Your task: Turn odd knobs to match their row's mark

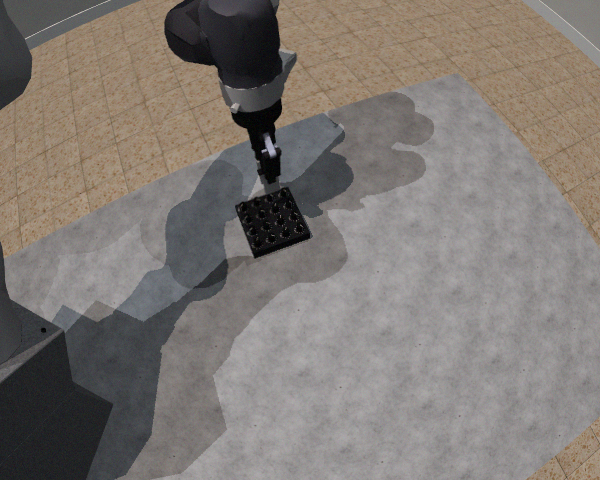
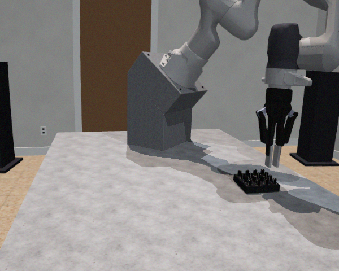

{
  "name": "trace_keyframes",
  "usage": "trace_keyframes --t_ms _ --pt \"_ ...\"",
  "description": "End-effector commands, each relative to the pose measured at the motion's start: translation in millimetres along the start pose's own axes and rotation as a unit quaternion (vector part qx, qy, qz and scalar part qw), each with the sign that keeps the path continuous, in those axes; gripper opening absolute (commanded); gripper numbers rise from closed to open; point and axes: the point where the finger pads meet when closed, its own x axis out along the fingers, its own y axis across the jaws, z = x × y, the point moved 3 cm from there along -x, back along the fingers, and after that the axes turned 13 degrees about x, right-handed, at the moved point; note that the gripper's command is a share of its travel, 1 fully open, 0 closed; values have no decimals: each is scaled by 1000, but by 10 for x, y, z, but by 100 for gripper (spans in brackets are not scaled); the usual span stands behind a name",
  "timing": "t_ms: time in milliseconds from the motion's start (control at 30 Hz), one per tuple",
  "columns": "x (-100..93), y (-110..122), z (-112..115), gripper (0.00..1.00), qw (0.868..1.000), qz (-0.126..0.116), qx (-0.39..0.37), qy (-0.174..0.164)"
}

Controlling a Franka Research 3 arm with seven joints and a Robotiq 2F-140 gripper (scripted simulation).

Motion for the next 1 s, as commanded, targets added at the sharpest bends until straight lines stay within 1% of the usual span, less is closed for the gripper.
trace_keyframes --t_ms 0,133,200,233,633,700,767,800,967 --pt "-12 -3 6 12 997 2 78 -6" --pt "-20 1 4 12 994 3 109 -7" --pt "-20 1 4 12 994 3 109 -7" --pt "-25 4 3 12 992 3 129 -7" --pt "-46 12 -1 12 977 5 213 -8" --pt "-49 13 -1 12 974 5 227 -9" --pt "-49 13 -1 12 974 5 227 -9" --pt "-54 14 -2 12 969 6 245 -9" --pt "-63 16 -4 12 961 6 278 -9"
